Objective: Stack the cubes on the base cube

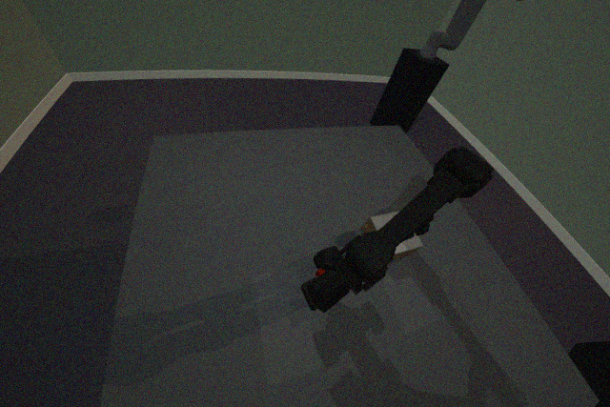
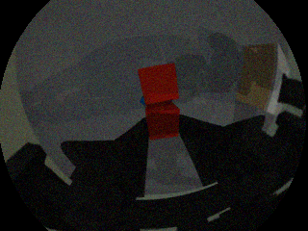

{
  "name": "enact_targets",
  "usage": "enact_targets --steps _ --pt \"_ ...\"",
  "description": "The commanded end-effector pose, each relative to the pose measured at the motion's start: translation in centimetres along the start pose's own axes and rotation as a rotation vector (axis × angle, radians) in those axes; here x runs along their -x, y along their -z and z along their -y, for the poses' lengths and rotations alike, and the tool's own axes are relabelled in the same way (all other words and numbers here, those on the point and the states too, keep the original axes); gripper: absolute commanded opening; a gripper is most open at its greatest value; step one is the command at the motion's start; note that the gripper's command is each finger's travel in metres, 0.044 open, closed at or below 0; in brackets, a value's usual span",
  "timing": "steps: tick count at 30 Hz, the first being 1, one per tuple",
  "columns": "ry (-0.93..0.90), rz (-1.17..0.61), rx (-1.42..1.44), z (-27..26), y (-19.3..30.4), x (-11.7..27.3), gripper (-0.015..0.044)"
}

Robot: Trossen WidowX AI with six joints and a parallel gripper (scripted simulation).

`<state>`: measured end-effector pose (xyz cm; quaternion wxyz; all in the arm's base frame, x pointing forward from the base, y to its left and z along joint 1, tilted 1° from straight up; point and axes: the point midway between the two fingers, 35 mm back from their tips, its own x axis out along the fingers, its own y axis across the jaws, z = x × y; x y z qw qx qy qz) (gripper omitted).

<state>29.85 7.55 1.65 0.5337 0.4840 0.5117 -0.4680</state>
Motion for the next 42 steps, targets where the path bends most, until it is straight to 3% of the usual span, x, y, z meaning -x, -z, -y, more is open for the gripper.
enact_targets --steps 1,17,21,42 --pt "-0.001 0.004 0.002 0.0 -0.1 -0.1 0.0105" --pt "-0.001 0.004 0.005 0.0 -0.1 -0.3 0.0105" --pt "-0.001 0.004 0.005 0.0 -0.1 -0.3 0.0205" --pt "0.001 0.0 0.0 0.0 0.0 2.6 0.0205"
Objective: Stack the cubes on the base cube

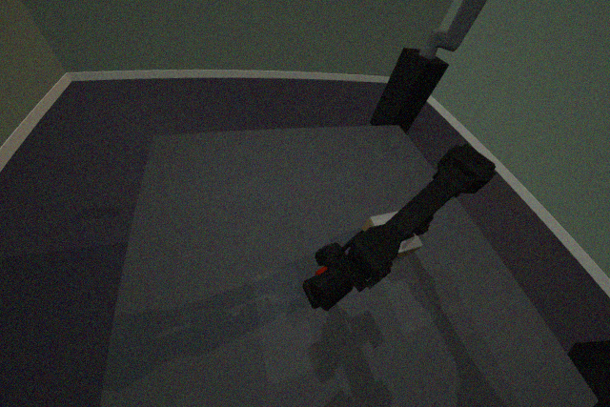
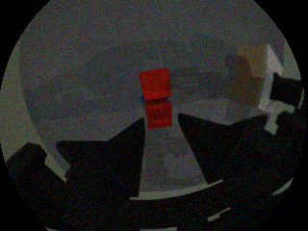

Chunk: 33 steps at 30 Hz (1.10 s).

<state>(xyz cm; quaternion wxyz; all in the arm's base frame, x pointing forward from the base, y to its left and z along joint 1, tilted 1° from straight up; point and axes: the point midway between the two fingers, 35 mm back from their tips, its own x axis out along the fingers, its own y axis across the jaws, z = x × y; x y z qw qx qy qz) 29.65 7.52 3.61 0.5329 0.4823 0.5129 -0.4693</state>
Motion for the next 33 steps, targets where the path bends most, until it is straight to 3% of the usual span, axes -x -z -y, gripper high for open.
enact_targets --steps 1,25,33 --pt "-0.004 -0.001 -0.001 -0.1 0.0 0.8 0.0205" --pt "-0.004 -0.001 -0.001 -0.1 0.0 4.2 0.0205" --pt "-0.003 -0.001 0.002 -0.1 0.0 5.0 0.04"
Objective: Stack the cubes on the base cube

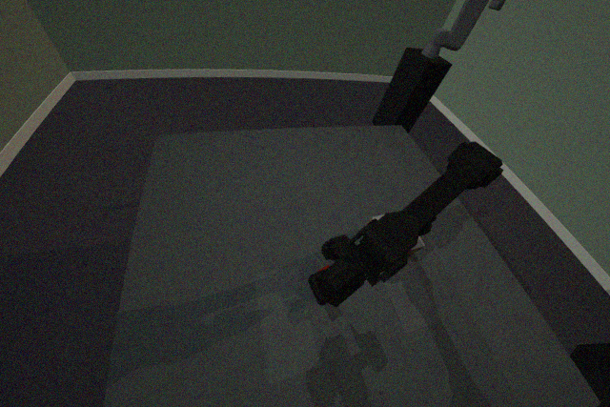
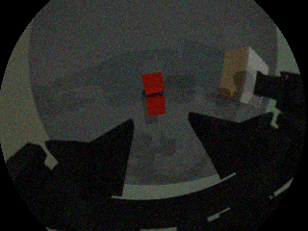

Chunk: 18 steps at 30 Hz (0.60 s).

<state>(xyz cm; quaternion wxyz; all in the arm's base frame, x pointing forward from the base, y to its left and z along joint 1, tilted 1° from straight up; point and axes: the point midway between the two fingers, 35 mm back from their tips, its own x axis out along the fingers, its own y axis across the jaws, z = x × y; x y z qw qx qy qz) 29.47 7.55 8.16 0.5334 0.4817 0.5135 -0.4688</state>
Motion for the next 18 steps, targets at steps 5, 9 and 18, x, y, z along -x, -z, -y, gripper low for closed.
enact_targets --steps 5,9,18 --pt "-0.001 -0.001 0.0 0.0 1.0 0.3 0.04" --pt "0.0 -0.006 0.0 1.2 6.8 0.4 0.04" --pt "0.001 -0.008 0.0 2.5 10.5 0.5 0.04"
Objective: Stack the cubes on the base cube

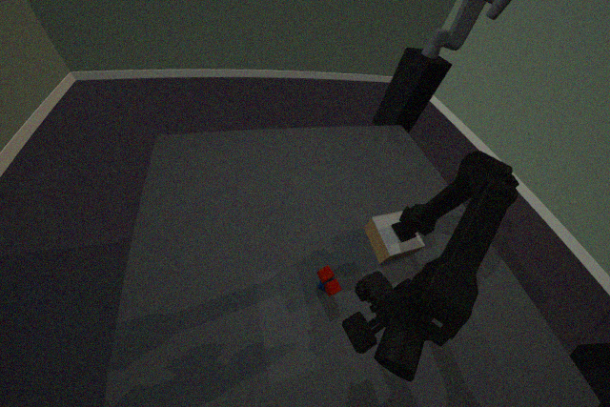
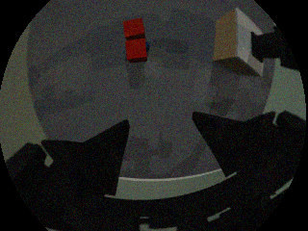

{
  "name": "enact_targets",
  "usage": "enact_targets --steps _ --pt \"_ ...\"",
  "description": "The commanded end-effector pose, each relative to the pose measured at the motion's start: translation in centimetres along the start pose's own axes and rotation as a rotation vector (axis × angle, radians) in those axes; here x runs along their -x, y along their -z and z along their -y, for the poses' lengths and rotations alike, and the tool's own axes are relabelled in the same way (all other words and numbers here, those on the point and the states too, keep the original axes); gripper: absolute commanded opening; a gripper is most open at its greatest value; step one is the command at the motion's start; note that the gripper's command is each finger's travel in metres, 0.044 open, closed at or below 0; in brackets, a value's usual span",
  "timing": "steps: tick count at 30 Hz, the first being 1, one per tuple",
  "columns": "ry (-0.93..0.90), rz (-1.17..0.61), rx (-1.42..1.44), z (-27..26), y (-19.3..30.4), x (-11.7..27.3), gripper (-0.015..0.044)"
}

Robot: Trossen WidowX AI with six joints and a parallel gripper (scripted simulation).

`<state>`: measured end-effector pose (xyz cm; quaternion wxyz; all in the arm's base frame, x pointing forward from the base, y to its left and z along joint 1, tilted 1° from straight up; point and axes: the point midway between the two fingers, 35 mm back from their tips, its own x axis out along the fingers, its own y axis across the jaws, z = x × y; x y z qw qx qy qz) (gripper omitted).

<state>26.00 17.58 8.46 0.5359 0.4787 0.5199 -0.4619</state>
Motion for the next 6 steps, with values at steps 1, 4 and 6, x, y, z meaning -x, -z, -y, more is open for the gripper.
enact_targets --steps 1,4,6 --pt "0.001 0.0 -0.019 0.0 0.16 0.06 0.04" --pt "0.001 0.0 -0.019 0.0 0.16 0.06 0.04" --pt "0.001 0.0 -0.019 0.0 0.16 0.06 0.04"
